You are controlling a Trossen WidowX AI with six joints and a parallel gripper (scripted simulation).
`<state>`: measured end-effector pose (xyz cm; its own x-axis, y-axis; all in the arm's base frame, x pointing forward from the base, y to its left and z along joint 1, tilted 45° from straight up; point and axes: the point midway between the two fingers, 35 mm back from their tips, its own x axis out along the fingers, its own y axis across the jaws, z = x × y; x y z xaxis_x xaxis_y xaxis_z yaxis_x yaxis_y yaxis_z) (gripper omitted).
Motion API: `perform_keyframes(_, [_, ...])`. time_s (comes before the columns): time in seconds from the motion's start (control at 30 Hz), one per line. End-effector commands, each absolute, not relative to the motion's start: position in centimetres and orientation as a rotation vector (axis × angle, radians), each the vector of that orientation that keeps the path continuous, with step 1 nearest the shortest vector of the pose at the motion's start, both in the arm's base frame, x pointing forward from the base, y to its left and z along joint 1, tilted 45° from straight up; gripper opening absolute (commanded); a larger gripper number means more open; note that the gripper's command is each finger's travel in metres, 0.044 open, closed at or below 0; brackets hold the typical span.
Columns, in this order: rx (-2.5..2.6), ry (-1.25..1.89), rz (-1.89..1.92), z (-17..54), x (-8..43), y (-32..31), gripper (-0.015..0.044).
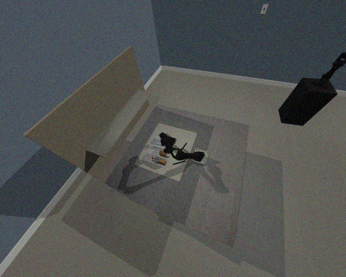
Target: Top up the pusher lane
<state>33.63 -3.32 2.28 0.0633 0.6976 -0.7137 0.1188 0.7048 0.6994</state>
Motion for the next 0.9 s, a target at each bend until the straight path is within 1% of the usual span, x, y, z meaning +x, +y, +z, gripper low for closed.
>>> perform_keyframes(0.0, [0.706, 1.436, 0.502, 2.76, 34.59, -3.6, 0.0])
perform_keyframes(0.87, [0.706, 1.436, 0.502, 2.65, 34.74, -3.48, 0.0])
